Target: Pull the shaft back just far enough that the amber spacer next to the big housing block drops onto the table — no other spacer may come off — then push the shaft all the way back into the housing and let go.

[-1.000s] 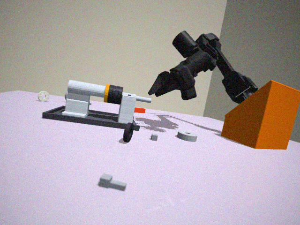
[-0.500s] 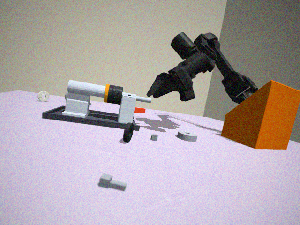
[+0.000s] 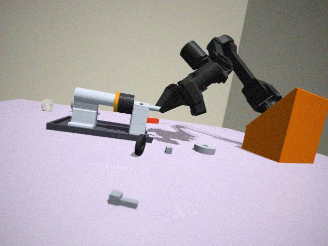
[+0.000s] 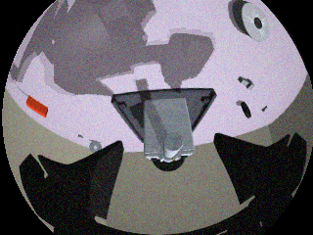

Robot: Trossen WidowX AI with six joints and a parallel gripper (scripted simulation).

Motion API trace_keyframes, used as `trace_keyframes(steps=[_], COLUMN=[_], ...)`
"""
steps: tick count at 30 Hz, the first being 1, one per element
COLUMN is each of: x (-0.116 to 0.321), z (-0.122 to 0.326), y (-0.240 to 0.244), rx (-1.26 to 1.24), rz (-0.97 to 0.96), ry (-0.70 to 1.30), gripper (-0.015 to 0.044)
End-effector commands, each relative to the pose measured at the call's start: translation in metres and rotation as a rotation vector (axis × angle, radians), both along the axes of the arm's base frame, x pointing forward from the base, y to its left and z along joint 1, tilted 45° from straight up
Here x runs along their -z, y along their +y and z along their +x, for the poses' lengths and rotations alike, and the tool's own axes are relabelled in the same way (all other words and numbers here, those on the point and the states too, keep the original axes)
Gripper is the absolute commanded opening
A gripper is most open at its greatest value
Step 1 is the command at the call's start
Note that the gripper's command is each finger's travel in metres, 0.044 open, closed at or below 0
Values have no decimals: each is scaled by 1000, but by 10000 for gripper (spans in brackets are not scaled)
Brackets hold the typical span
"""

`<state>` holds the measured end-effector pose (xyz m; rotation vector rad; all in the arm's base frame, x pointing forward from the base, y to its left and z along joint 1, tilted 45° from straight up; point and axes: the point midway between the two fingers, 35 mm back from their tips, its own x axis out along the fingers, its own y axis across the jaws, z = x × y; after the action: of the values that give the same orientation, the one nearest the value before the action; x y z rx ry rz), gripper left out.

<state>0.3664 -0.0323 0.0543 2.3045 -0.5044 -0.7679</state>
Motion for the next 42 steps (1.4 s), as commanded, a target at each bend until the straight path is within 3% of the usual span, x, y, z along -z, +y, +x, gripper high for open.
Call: trace_keyframes(steps=[1,42], x=[2,4], z=[5,10], y=[-3,-7], rx=[-4,-4], rz=[-1,-1], ry=[-1,-1], gripper=[440,440])
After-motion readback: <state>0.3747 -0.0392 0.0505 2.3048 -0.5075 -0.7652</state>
